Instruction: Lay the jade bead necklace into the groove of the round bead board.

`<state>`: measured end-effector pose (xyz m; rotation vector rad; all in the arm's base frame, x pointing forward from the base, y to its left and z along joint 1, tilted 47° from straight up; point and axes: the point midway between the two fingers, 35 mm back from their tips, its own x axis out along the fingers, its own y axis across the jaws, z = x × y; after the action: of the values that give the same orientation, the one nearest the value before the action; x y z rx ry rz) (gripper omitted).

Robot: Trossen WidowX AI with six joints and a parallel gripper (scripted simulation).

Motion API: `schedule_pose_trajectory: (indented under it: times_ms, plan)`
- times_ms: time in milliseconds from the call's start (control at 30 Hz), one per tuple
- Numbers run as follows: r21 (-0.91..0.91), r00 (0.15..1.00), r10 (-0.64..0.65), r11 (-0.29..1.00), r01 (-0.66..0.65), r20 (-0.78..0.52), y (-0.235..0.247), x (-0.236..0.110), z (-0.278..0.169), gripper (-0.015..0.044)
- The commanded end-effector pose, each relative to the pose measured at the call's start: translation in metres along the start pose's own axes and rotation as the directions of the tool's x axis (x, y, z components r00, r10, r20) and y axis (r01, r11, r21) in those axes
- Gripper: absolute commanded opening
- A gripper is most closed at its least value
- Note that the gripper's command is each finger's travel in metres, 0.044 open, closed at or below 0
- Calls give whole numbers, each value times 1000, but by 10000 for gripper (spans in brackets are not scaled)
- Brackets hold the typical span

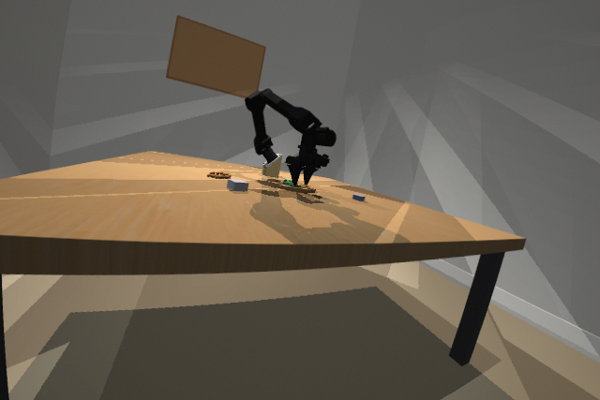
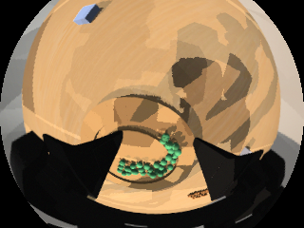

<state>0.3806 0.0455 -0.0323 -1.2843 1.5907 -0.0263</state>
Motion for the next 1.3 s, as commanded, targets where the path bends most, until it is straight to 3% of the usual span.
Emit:
schedule_pose_trajectory:
  times_ms: [0, 300, 700, 1267]
  plan:
    - [7, 1000, 2, 1000, -2, 2, -1, -1, 1, 440]
    - [7, 1000, 2, 1000, -2, 2, -1, -1, 1, 440]
    - [-387, 1000, 6, 922, -5, 1, 50, -32, -55, 125]
    - [-383, 1000, 3, 924, 0, 6, 49, -25, -53, 120]
